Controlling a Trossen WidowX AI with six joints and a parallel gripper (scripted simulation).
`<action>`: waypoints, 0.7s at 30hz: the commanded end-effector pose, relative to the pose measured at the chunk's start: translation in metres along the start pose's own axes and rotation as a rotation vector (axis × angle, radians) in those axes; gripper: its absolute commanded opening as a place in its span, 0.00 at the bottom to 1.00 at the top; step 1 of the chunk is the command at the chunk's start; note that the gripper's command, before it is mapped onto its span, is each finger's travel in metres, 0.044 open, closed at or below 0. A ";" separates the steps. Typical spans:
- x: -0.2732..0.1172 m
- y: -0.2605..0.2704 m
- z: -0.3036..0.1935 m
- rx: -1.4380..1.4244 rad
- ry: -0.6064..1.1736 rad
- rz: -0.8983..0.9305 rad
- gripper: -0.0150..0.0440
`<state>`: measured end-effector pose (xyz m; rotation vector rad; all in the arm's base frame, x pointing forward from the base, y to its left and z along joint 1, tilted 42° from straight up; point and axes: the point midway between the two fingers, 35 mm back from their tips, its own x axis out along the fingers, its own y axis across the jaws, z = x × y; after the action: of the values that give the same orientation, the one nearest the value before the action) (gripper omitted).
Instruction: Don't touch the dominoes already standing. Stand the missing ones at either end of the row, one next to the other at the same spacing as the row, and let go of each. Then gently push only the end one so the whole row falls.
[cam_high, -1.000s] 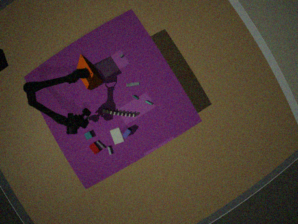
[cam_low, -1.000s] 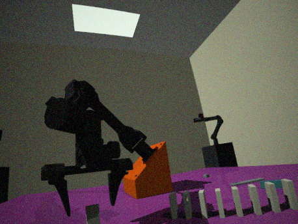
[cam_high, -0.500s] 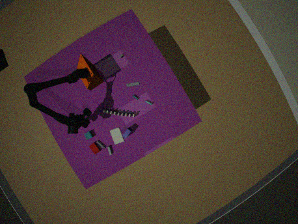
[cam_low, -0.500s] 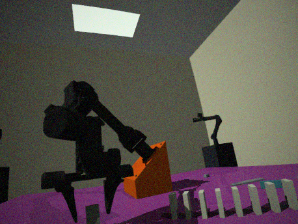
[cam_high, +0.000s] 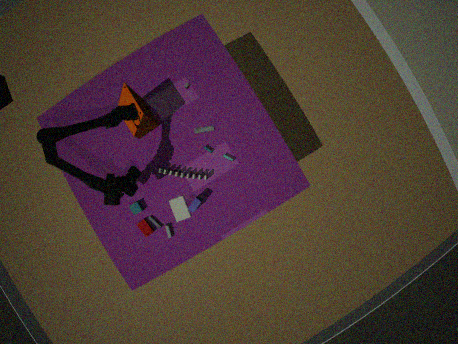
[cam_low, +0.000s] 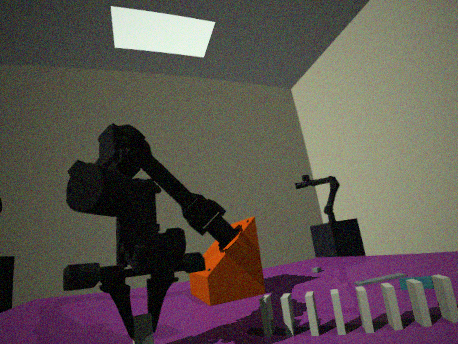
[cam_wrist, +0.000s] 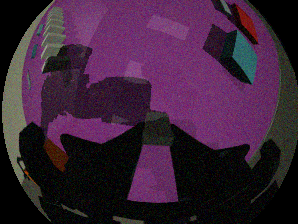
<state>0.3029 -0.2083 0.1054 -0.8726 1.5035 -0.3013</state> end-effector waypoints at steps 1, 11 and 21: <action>-0.003 0.000 0.001 -0.005 -0.003 0.002 0.44; -0.134 0.000 0.000 0.000 -0.002 0.006 0.44; -0.133 0.076 0.038 -0.298 -0.011 0.025 0.44</action>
<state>0.2989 -0.0902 0.1792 -0.9698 1.5260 -0.1848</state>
